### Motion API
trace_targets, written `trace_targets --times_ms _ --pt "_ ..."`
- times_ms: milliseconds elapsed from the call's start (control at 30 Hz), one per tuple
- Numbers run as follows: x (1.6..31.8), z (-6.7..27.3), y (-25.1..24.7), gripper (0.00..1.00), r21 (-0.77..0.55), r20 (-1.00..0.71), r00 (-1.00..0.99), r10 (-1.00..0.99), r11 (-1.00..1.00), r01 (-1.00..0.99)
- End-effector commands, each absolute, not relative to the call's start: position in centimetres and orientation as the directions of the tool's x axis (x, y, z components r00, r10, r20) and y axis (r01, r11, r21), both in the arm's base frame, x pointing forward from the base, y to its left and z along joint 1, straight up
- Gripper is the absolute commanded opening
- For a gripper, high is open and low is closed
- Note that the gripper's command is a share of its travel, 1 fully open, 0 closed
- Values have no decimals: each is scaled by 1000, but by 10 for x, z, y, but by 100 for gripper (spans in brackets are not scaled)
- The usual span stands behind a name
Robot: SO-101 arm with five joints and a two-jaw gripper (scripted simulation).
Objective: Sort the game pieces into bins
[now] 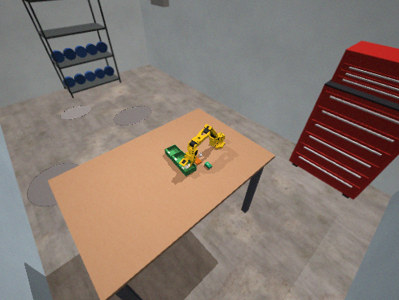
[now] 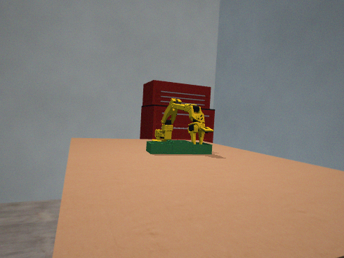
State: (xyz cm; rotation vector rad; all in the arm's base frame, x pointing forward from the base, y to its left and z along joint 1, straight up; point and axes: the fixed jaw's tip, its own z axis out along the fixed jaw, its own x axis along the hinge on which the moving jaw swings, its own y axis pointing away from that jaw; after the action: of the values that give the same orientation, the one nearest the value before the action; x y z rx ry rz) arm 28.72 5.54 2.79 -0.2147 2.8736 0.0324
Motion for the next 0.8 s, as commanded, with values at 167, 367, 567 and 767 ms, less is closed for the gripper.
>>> trace_targets --times_ms 167,367,567,767 --pt "295 42 60 0 3 -336 -929 -155 986 -166" --pt "295 42 60 0 3 -336 -929 -155 986 -166" --pt "295 40 60 0 3 -336 -929 -155 986 -166" --pt "295 39 60 0 3 -336 -929 -155 986 -166"
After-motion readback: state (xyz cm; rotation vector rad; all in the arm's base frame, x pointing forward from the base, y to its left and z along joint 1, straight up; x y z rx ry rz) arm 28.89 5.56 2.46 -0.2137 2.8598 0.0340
